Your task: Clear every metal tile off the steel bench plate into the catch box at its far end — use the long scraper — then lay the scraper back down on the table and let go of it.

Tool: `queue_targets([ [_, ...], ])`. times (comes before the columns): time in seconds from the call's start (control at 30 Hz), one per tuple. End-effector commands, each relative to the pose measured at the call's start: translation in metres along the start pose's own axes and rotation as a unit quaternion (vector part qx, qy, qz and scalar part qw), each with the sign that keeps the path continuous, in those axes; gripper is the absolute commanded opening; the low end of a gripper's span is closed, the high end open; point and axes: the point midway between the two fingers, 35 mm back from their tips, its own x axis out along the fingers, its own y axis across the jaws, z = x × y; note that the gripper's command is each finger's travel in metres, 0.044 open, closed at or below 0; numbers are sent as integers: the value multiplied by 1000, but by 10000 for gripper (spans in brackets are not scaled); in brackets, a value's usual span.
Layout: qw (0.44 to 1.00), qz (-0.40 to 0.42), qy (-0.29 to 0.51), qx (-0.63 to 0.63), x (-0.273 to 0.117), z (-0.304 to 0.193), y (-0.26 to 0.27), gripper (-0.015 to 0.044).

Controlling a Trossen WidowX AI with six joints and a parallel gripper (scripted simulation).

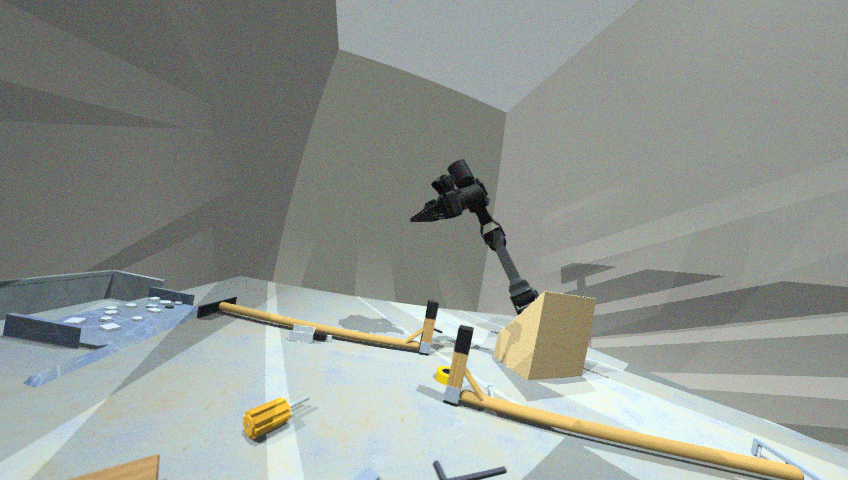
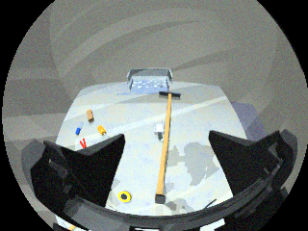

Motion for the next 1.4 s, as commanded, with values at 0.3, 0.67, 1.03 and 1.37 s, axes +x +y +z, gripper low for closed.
queue_targets([
  [0.3, 998, -6, 56, 14, 46, -4, -4, 440],
  [0.67, 994, -12, 104, 25, 84, -14, -8, 440],
  [1.03, 987, -17, 153, 39, 121, -29, -14, 440],
  [1.37, 979, -23, 197, 54, 155, -47, -20, 440],
])
